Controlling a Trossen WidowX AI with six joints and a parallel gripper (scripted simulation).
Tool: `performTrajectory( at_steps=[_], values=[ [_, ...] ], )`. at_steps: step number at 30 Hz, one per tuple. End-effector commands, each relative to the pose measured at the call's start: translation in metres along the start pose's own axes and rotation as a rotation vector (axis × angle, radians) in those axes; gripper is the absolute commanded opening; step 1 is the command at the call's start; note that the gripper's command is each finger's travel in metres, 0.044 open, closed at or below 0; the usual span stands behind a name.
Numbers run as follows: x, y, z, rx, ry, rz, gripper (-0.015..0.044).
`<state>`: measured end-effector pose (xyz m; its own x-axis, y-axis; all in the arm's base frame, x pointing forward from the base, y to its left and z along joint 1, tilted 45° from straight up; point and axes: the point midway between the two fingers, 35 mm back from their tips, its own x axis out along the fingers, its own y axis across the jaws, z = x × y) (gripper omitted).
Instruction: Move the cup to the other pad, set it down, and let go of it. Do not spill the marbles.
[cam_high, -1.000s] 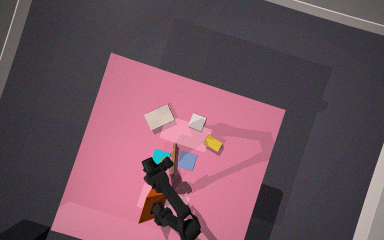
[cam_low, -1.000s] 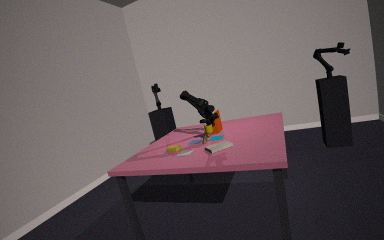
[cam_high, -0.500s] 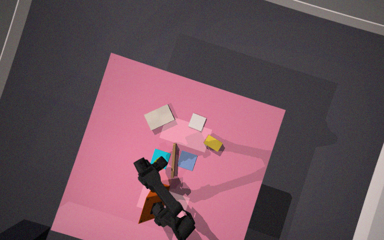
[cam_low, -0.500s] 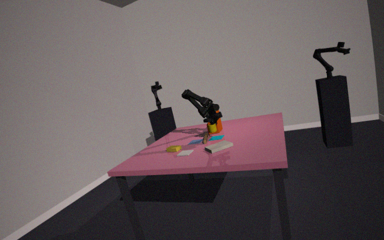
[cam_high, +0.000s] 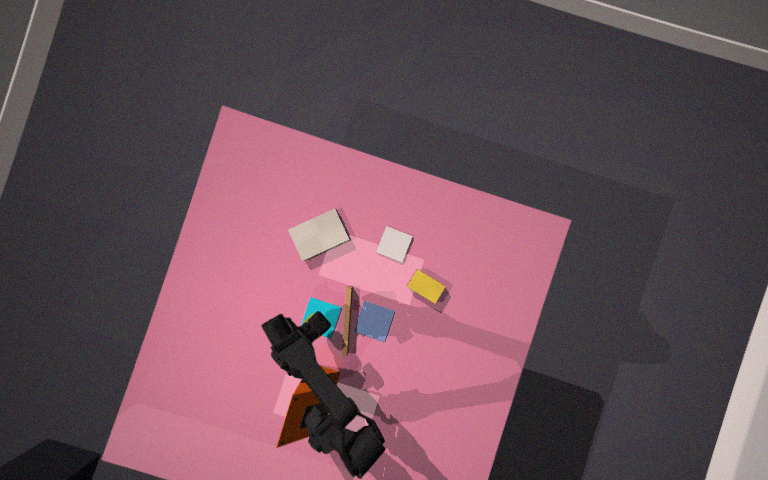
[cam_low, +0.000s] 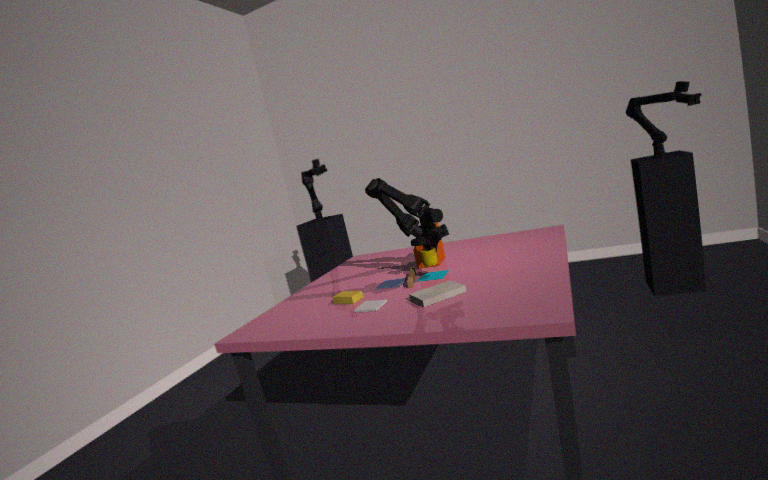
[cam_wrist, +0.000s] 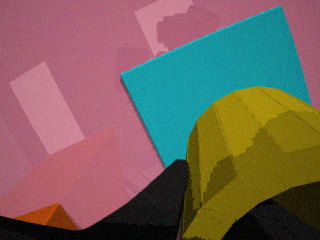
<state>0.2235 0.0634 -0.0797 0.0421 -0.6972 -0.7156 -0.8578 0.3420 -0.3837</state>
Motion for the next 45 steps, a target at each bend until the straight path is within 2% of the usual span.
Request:
performTrajectory(
  at_steps=[1,26,40,45],
  values=[
    [0.007,0.000,-0.001,-0.005,0.007,-0.002,0.0000],
    [0.046,0.001,-0.002,-0.005,0.009,-0.003,0.0000],
    [0.044,0.001,-0.001,0.000,0.005,0.000,0.0000],
    [0.044,0.001,-0.001,0.000,0.005,0.000,0.0131]
  ],
)
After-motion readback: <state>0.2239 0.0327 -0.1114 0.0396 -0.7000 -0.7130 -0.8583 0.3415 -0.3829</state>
